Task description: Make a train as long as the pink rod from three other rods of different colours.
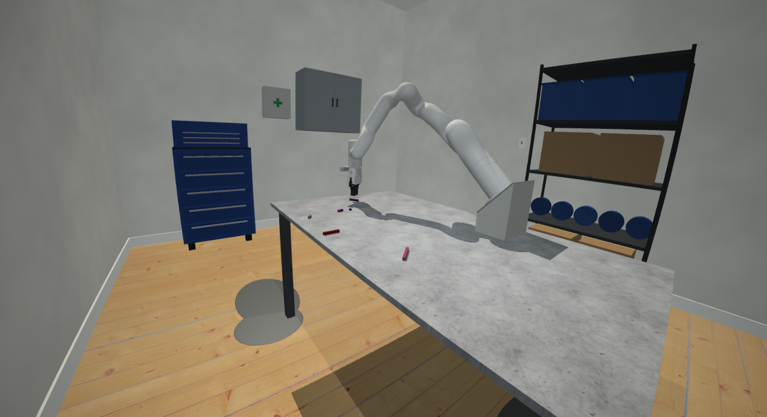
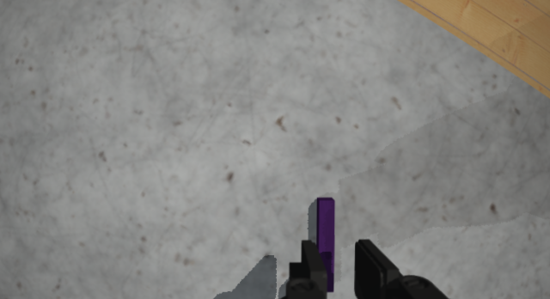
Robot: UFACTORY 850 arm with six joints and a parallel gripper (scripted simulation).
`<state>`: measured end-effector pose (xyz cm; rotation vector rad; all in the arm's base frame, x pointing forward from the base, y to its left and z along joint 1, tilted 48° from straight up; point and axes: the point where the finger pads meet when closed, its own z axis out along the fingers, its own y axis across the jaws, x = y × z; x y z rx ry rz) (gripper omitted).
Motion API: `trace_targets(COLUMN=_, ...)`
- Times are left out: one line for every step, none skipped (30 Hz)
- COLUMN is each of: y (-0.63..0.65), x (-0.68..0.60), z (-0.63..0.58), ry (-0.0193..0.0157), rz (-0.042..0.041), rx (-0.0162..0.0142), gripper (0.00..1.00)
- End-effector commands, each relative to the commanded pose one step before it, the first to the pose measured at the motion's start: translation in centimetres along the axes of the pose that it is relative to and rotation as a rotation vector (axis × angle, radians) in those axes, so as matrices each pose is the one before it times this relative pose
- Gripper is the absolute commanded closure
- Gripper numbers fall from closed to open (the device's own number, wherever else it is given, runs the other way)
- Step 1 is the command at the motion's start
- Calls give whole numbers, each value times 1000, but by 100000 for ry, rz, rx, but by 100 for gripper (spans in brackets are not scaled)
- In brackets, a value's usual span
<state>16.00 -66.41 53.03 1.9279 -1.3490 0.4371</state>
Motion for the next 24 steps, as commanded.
trace_targets(y=31, x=98, z=605, ry=178, rz=45, rx=-17, gripper=76)
trace_targets(y=2, x=2, z=135, ry=0, rz=0, rx=0, gripper=76)
trace_targets(y=2, x=1, z=129, ry=0, rz=0, rx=0, gripper=76)
trace_targets(y=2, x=1, z=123, ry=0, rz=0, rx=1, gripper=76)
trace_targets(y=2, x=2, z=115, ry=0, rz=0, rx=-1, gripper=76)
trace_targets(y=2, x=1, z=108, ry=0, rz=0, rx=0, gripper=76)
trace_targets(y=1, x=1, z=101, ry=0, rz=0, rx=0, gripper=76)
trace_targets(y=1, x=1, z=93, ry=0, rz=0, rx=0, gripper=76)
trace_targets(y=1, x=1, z=85, ry=0, rz=0, rx=0, gripper=76)
trace_targets(y=0, x=0, z=0, ry=0, rz=0, rx=0, gripper=76)
trace_targets(y=0, x=0, z=0, ry=0, rz=0, rx=0, gripper=76)
trace_targets(y=1, x=1, z=76, ry=0, rz=0, rx=0, gripper=76)
trace_targets(y=1, x=1, z=68, ry=0, rz=0, rx=0, gripper=76)
trace_targets(y=1, x=1, z=60, ry=0, rz=0, rx=0, gripper=76)
trace_targets(y=1, x=1, z=52, ry=0, rz=0, rx=0, gripper=76)
trace_targets(y=1, x=0, z=45, ry=0, rz=0, rx=0, gripper=76)
trace_targets(y=1, x=0, z=37, ry=0, rz=0, rx=0, gripper=76)
trace_targets(y=0, x=0, z=30, ry=0, rz=0, rx=0, gripper=76)
trace_targets(y=0, x=0, z=23, ry=0, rz=0, rx=0, gripper=76)
trace_targets(y=0, x=0, z=17, ry=0, rz=0, rx=0, gripper=76)
trace_targets(y=0, x=0, z=12, ry=0, rz=0, rx=0, gripper=76)
trace_targets(y=0, x=0, z=8, ry=0, rz=0, rx=0, gripper=76)
trace_targets(y=0, x=0, z=4, ry=0, rz=0, rx=0, gripper=76)
trace_targets(y=0, x=0, z=2, ry=0, rz=0, rx=0, gripper=76)
